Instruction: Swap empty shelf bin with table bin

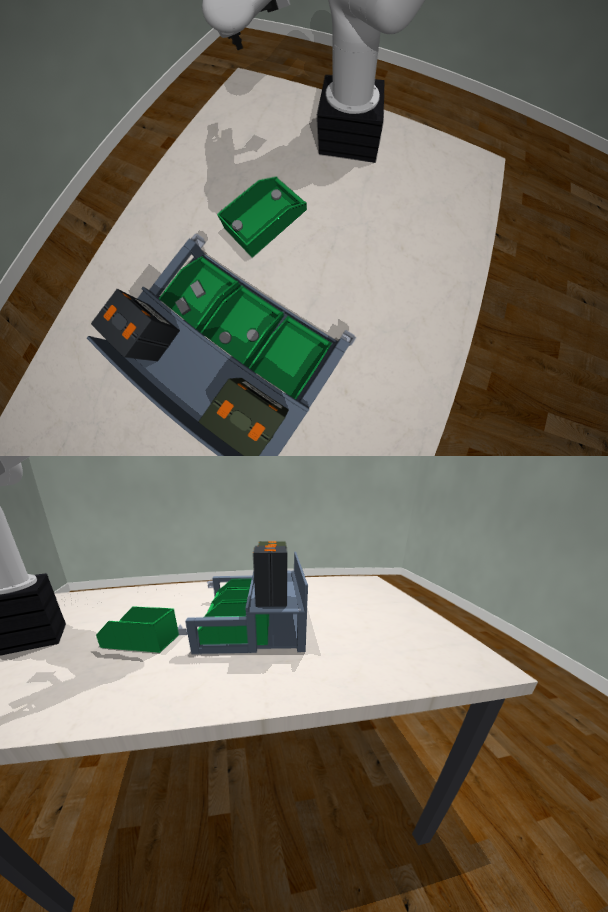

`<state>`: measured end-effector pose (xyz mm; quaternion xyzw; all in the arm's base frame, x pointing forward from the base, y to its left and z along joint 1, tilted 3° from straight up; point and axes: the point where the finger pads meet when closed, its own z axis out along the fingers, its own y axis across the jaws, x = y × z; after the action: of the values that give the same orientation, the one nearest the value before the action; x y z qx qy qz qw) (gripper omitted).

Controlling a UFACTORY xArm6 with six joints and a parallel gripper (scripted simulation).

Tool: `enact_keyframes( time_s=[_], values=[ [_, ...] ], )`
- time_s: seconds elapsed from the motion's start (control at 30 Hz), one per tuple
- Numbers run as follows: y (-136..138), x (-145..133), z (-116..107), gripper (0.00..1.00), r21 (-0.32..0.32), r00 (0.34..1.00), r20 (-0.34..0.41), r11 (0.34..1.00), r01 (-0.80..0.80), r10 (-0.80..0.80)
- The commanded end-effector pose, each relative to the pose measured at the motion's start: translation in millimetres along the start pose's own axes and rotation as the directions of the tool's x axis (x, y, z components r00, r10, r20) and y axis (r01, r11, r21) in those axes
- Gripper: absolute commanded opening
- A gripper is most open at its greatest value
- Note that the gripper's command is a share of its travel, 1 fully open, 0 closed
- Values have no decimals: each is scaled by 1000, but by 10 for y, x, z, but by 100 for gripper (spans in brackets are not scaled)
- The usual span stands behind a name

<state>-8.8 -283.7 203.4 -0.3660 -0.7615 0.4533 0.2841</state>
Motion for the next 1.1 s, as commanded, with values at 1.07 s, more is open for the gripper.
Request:
enact_keyframes(
  time_s=[1.07],
  values=[
    [240,-202,-223,100,-90,998,45,995,48,-44]
  ],
)
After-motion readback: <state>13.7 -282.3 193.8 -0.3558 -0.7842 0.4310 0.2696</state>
